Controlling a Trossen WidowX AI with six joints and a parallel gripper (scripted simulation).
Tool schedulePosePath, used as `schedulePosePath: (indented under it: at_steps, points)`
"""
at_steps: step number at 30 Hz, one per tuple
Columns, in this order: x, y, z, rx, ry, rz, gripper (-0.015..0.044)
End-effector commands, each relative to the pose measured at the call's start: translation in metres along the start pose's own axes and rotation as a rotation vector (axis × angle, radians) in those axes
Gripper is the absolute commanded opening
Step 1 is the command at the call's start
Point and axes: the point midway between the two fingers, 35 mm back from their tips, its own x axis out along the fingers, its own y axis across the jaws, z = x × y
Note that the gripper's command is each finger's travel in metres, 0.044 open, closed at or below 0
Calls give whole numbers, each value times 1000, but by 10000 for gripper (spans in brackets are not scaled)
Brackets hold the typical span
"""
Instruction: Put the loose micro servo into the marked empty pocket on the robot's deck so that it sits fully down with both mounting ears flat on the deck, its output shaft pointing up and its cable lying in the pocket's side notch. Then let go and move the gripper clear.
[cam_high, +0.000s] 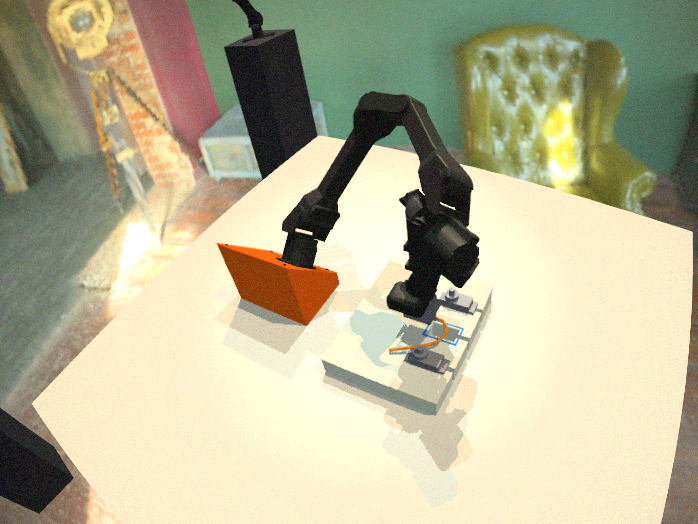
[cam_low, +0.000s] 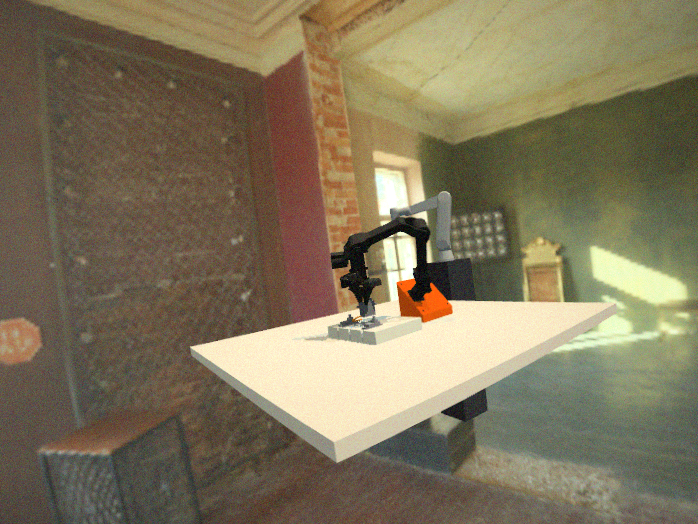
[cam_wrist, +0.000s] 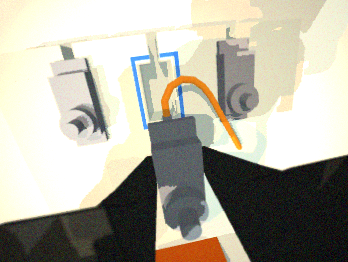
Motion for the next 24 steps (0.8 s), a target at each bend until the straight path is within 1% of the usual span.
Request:
schedulePosePath:
  at_steps: [1,10,24]
  points:
    - [-1,1,17,4,-6,4,0]
    - [-1,1,46,3,-7,4,0]
    - [15,2,48,3,-7,5,0]
